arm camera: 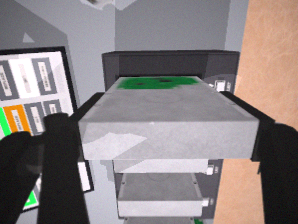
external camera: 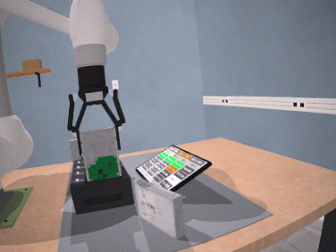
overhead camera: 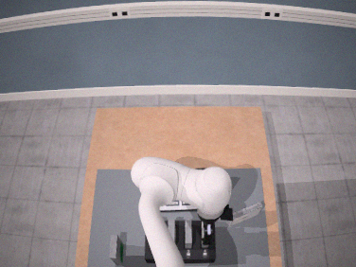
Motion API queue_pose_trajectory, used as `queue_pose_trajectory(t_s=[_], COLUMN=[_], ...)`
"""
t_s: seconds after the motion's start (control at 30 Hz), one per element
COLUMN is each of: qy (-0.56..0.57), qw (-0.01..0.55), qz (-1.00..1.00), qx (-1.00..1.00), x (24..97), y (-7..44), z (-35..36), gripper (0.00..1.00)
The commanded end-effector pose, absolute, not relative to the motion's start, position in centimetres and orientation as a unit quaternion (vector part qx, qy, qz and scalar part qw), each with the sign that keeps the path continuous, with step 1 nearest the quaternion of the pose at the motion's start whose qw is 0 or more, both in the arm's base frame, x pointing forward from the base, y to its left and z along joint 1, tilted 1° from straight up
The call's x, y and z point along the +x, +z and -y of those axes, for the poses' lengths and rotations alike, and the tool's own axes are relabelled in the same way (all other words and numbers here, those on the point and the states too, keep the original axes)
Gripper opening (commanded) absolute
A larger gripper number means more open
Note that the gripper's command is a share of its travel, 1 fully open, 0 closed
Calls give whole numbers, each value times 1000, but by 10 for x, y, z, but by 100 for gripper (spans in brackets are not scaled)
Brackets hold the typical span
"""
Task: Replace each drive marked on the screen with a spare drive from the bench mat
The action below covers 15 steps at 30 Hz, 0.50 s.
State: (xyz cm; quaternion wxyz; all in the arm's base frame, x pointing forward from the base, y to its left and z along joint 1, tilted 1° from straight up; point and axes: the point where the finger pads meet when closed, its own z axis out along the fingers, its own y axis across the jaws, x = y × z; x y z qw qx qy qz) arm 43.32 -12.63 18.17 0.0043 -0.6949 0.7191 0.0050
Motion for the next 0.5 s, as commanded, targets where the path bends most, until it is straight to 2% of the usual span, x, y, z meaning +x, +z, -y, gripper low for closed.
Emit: queue_pose_trajectory(t_s=[0.0,0.47], qy=[5,5], qw=[5,5], qz=[-719,-719], qx=[-695,-695], x=[434,434], y=[181,179], z=[126,126], gripper=[10,10])
